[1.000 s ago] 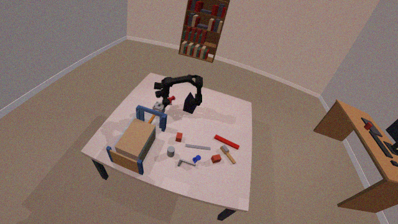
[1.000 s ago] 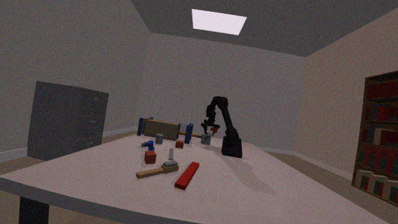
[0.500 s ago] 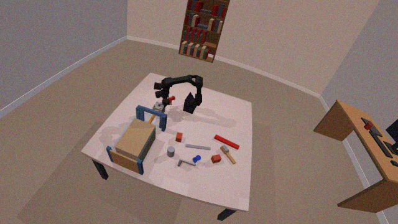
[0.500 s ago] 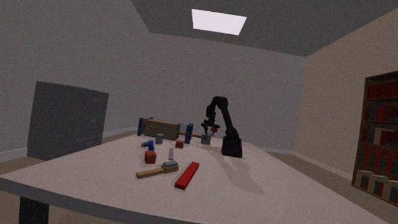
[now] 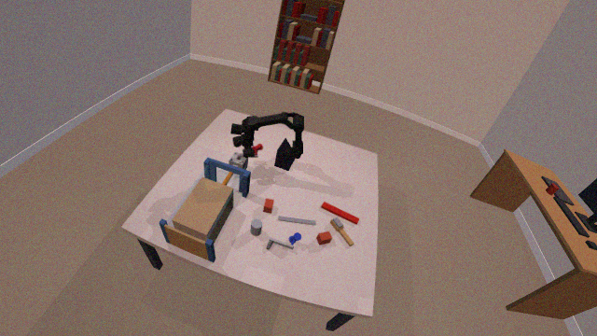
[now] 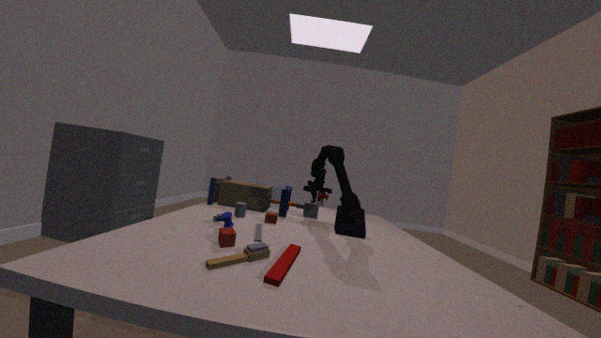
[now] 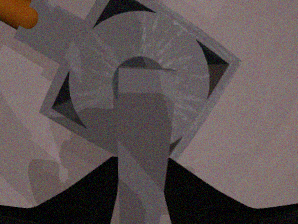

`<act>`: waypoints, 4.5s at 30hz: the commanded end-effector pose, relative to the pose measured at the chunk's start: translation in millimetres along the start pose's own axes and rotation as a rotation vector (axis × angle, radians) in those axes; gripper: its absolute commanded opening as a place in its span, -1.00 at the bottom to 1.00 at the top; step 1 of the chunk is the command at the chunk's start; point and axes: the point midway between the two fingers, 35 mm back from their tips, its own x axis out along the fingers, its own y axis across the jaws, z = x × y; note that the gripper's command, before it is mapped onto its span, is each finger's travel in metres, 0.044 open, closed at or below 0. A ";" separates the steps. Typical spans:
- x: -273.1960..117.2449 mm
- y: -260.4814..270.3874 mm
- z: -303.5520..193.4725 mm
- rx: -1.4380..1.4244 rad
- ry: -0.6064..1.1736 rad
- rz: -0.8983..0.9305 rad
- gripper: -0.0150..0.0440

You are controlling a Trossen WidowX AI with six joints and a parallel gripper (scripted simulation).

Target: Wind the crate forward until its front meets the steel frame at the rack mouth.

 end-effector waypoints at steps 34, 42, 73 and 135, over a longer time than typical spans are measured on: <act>-1.7 4.3 4.5 0.006 0.057 -0.053 -0.49; -0.9 7.5 4.7 0.089 0.060 -0.052 -0.49; 0.4 19.6 7.9 0.393 0.069 -0.049 -0.49; 13.7 20.8 7.9 0.442 0.071 -0.048 -0.49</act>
